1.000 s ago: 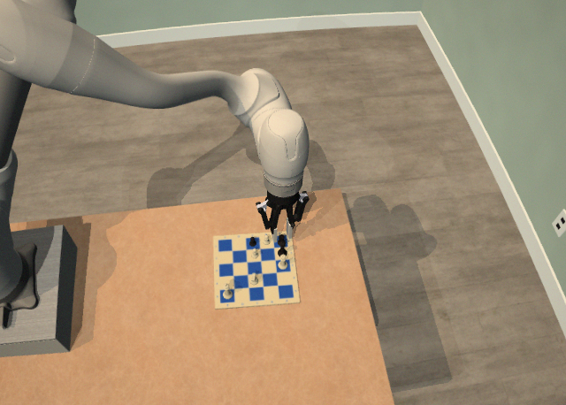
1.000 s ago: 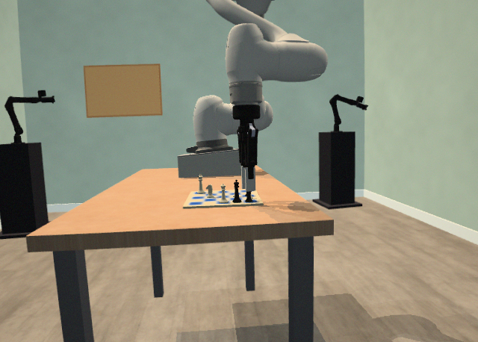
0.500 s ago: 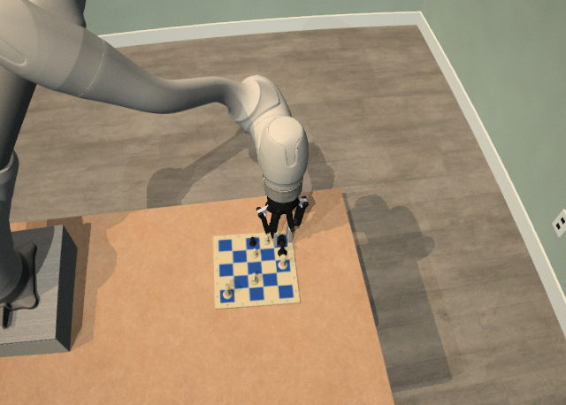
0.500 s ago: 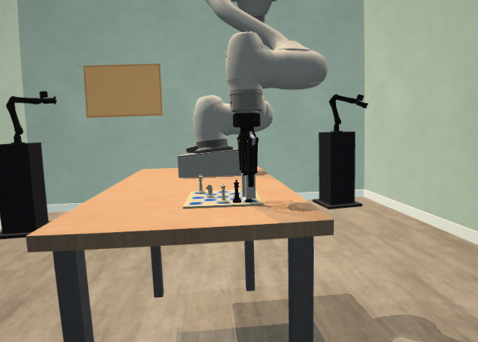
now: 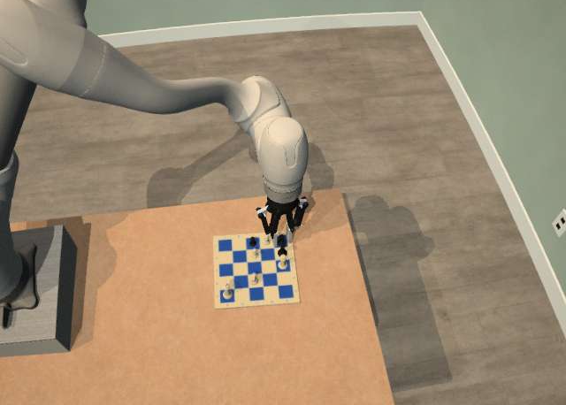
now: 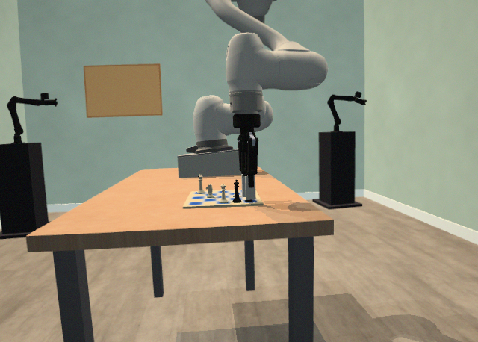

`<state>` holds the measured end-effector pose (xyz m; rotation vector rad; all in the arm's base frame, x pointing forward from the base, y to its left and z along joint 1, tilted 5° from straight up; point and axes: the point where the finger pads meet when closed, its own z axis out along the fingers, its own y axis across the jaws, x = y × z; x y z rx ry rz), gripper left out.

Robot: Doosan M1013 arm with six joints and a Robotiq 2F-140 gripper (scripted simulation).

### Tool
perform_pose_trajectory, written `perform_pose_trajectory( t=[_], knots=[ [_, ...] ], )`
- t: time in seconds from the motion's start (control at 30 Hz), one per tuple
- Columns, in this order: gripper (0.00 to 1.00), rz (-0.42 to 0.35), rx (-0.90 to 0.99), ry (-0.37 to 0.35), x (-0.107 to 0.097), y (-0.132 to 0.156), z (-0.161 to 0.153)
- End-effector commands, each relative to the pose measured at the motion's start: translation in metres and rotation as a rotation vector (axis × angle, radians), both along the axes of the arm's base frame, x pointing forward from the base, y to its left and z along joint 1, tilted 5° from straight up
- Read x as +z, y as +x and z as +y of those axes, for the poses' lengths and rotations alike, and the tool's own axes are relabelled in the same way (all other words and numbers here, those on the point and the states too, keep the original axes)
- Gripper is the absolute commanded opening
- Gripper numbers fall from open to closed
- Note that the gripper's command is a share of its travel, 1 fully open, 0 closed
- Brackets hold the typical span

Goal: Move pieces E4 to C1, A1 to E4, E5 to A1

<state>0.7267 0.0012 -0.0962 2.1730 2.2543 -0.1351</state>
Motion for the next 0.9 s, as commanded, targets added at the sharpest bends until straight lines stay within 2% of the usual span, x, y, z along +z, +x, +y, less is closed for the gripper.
perform_pose_trajectory(
  t=[0.0, 0.77, 0.8, 0.87],
  knots=[
    [0.22, 0.000, 0.000, 0.000, 0.0002, 0.0000, 0.0001],
    [0.22, 0.000, 0.000, 0.000, 0.0002, 0.0000, 0.0001],
    [0.00, 0.000, 0.000, 0.000, 0.0002, 0.0000, 0.0001],
    [0.00, 0.000, 0.000, 0.000, 0.0002, 0.0000, 0.0001]
  ],
)
